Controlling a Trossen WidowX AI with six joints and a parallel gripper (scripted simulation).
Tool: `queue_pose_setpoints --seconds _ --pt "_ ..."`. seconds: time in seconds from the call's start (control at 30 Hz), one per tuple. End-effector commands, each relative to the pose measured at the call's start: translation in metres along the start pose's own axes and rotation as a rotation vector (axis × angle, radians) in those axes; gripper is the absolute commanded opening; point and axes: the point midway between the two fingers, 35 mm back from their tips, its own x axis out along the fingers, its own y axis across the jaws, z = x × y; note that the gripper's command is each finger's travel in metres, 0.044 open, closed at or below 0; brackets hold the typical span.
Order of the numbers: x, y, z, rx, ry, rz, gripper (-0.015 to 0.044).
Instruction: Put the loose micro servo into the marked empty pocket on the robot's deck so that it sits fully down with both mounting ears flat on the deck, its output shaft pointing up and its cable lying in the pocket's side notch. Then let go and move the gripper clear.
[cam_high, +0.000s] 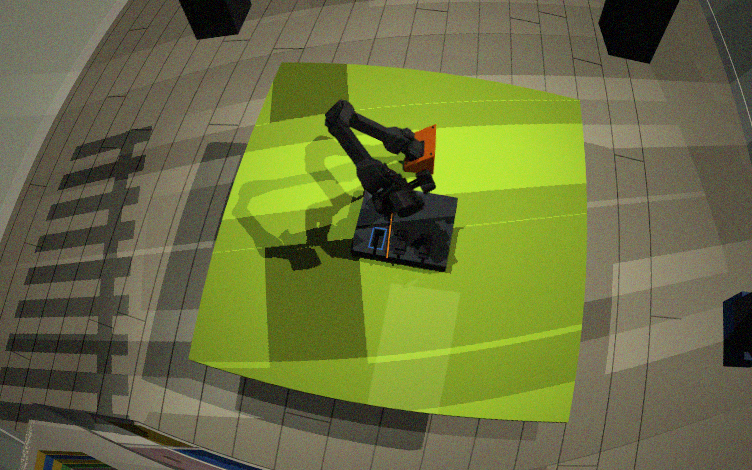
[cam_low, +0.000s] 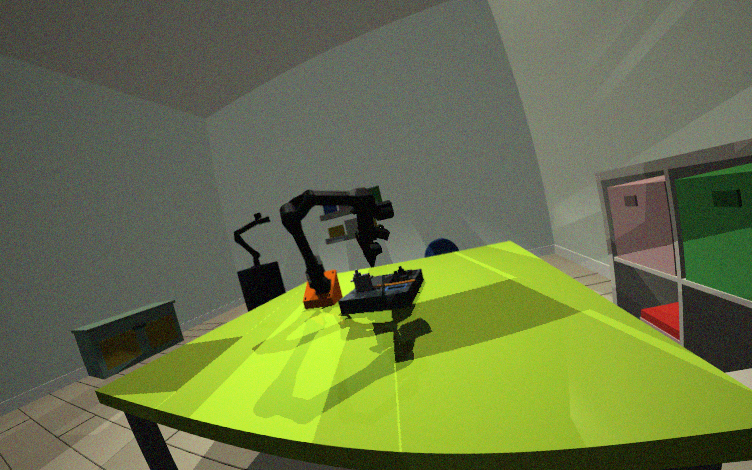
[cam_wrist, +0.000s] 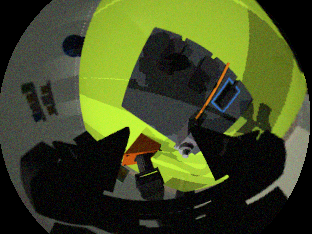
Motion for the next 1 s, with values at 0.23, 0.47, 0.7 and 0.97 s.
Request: queue_pose_setpoints --seconds 0.23,0.47,0.7,0.97 --pt "-0.013 -0.030 -0.029 0.290 -0.075 -0.255 0.0440" --pt "-0.020 -0.041 -0.039 0.401 -0.133 -0.345 0.0440" --pt "-0.017 -0.042 -0.038 0.401 -0.133 -0.345 0.0440" --pt "0.004 -0.050 -0.037 0.402 -0.134 -0.345 0.0440"
